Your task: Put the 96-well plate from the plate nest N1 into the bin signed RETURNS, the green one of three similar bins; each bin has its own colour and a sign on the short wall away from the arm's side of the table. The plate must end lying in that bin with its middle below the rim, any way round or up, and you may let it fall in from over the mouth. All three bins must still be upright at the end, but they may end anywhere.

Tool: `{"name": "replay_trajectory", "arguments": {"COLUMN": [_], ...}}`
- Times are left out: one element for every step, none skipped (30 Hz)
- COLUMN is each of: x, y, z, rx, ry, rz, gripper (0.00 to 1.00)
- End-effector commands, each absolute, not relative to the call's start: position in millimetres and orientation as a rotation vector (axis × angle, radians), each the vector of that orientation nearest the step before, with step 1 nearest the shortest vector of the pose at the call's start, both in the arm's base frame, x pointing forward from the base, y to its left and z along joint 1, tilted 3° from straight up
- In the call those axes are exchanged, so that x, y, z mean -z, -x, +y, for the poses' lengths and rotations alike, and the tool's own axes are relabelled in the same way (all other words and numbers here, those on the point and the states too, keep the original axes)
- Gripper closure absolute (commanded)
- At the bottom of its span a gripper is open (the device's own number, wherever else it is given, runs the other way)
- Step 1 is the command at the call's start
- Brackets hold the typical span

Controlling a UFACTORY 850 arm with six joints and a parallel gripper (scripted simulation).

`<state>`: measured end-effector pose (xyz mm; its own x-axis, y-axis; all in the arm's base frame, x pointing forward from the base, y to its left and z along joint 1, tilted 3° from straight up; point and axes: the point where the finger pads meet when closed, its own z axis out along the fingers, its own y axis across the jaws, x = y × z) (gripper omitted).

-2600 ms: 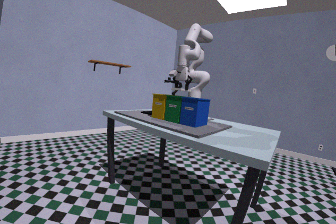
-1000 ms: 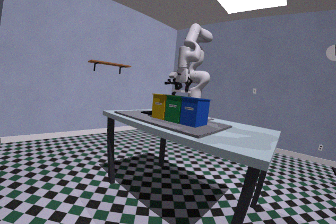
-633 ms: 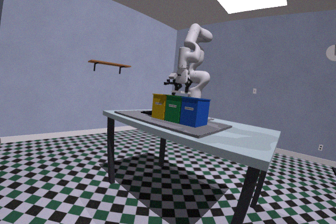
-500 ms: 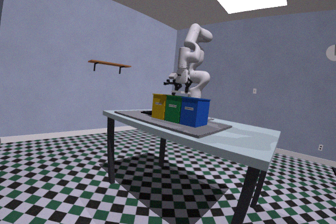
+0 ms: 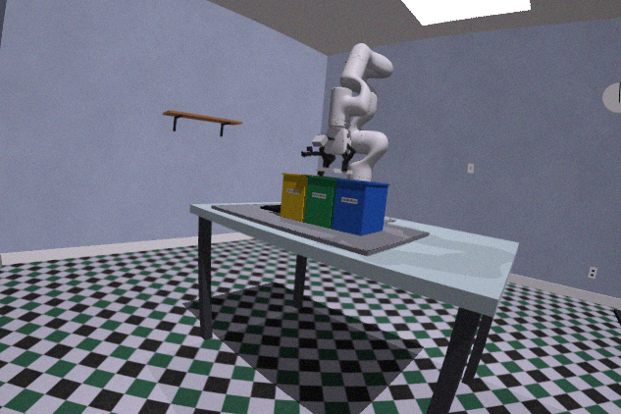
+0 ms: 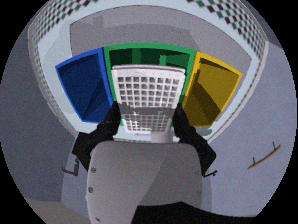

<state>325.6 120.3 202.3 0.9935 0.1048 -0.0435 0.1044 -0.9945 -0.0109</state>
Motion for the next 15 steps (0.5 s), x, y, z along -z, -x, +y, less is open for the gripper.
{"name": "replay_trajectory", "arguments": {"x": [-202.1,-201.9,-201.8,-201.6,-201.4,-201.3,-201.1,-200.9,-200.8,-200.8,-200.8,-200.6,-200.4,-200.3,-200.1], "y": [-326.3,-326.3,-326.3,-326.3,-326.3,-326.2,-326.2,-326.2,-326.2,-326.2,-326.2,-326.2,-326.2,-326.2,-326.2], "z": [120.6,120.6,120.6,120.6,120.6,120.6,120.6,120.6,120.6,120.6,120.6,120.6,120.6,120.6,120.6], "rx": [-0.066,-0.066,-0.066,-0.066,-0.066,-0.066,-0.066,-0.066,-0.066,-0.066,-0.066,-0.066,-0.066,-0.066,-0.066], "ry": [3.127,3.127,3.127,3.127,3.127,3.127,3.127,3.127,3.127,3.127,3.127,3.127,3.127,3.127,3.127], "rz": [-0.164,-0.164,-0.164,-0.164,-0.164,-0.164,-0.164,-0.164,-0.164,-0.164,-0.164,-0.164,-0.164,-0.164,-0.164], "gripper": [1.00,1.00,1.00,1.00,1.00,1.00,1.00,1.00,1.00,1.00,1.00,1.00,1.00,1.00,1.00]}}
